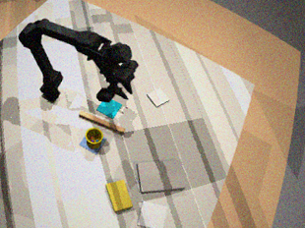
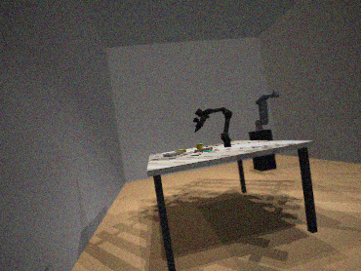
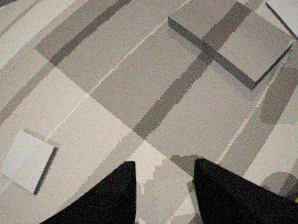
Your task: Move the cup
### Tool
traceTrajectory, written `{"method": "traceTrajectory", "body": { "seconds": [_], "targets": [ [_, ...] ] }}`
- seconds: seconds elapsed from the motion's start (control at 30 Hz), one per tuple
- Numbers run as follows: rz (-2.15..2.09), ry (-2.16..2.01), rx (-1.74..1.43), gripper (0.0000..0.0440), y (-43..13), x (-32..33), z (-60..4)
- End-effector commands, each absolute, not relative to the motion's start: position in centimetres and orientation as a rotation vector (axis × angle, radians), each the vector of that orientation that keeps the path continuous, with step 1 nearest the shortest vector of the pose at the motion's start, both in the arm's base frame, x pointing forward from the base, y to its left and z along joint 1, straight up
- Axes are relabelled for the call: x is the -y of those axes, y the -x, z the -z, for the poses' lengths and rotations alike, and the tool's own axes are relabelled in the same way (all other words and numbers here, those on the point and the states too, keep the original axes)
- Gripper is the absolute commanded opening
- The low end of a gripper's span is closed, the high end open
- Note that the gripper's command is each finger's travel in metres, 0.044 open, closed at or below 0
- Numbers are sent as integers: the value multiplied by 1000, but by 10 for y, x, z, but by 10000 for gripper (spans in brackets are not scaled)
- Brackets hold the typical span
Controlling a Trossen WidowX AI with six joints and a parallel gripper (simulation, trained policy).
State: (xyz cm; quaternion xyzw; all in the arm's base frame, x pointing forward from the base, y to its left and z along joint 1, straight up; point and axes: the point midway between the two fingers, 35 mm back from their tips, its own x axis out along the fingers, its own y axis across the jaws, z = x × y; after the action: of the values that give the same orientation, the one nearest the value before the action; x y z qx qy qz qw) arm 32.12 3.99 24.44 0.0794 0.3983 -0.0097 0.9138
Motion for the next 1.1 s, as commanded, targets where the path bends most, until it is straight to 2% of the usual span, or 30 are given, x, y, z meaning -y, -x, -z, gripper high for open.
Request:
{"method": "traceTrajectory", "body": {
  "seconds": [0.0,1.07],
  "targets": [
    [33,-161,-865,122,-321,-39,-243],
    [104,-14,-1363,123,-300,-7,-200]
  ]
}}
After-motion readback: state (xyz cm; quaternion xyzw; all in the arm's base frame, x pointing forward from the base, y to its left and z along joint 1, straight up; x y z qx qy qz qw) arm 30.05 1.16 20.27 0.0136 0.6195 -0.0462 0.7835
